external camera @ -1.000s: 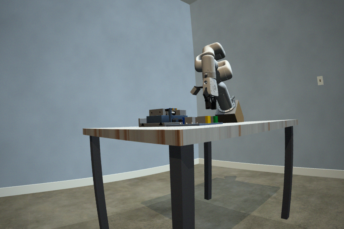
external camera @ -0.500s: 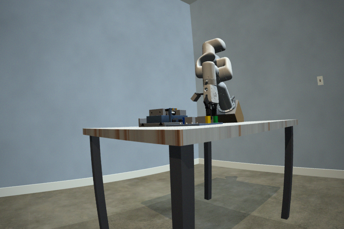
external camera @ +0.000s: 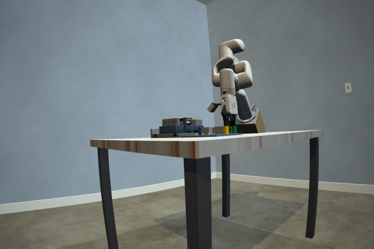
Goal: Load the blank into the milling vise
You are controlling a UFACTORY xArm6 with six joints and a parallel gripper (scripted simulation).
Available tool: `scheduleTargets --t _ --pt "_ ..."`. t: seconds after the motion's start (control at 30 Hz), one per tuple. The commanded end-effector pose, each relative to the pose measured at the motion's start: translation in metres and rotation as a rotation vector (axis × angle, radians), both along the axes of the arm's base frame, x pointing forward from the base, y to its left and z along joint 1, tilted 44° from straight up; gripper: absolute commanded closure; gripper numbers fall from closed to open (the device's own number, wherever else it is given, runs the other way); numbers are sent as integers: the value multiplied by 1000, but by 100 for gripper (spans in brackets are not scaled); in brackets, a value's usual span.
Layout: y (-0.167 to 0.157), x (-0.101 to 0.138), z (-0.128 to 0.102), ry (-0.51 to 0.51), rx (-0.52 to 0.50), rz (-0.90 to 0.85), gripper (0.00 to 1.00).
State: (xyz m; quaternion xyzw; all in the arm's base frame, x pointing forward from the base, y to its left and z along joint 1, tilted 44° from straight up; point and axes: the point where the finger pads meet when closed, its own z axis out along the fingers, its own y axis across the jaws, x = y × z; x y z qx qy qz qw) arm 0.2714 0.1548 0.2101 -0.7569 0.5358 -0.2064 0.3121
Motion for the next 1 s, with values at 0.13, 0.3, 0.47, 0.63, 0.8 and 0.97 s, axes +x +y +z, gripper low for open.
scheduleTargets --t 0.13,0.3,0.47,0.63,0.8,0.97 --pt "-1 -2 3 -2 1 0 37" --pt "-2 -4 6 -2 1 0 37" --pt "-2 -4 6 -2 1 0 37" --pt "-2 -5 6 -2 1 0 37" --pt "-2 -6 7 -2 1 0 37" --pt "-3 -7 8 -2 1 0 37"
